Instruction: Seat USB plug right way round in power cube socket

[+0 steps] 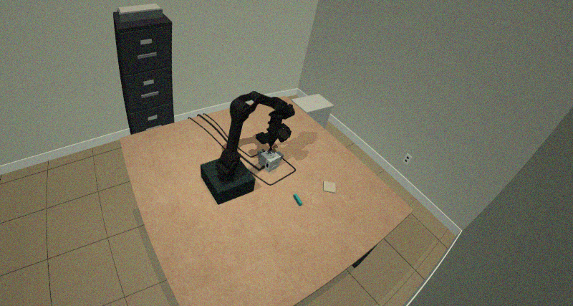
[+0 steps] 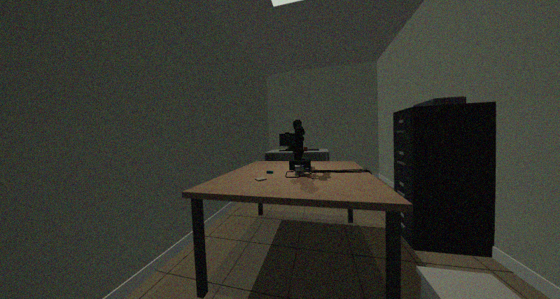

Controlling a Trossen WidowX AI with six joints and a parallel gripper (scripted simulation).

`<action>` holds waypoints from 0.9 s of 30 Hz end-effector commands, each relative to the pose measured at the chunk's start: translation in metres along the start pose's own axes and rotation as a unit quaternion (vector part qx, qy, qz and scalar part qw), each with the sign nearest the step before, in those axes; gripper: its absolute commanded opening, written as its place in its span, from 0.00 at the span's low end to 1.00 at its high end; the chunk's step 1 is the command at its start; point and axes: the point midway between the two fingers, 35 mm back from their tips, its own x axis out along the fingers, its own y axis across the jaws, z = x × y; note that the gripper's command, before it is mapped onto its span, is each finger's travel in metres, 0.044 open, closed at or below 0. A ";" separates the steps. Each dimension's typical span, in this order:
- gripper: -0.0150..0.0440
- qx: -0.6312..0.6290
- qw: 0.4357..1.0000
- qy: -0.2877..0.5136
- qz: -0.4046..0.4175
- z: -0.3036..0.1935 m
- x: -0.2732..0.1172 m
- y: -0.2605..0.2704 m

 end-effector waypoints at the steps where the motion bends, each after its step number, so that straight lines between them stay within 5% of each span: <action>1: 0.25 -0.003 1.000 0.004 0.000 -0.001 0.001 0.000; 27: 0.25 -0.004 1.000 0.014 0.000 -0.003 0.004 0.000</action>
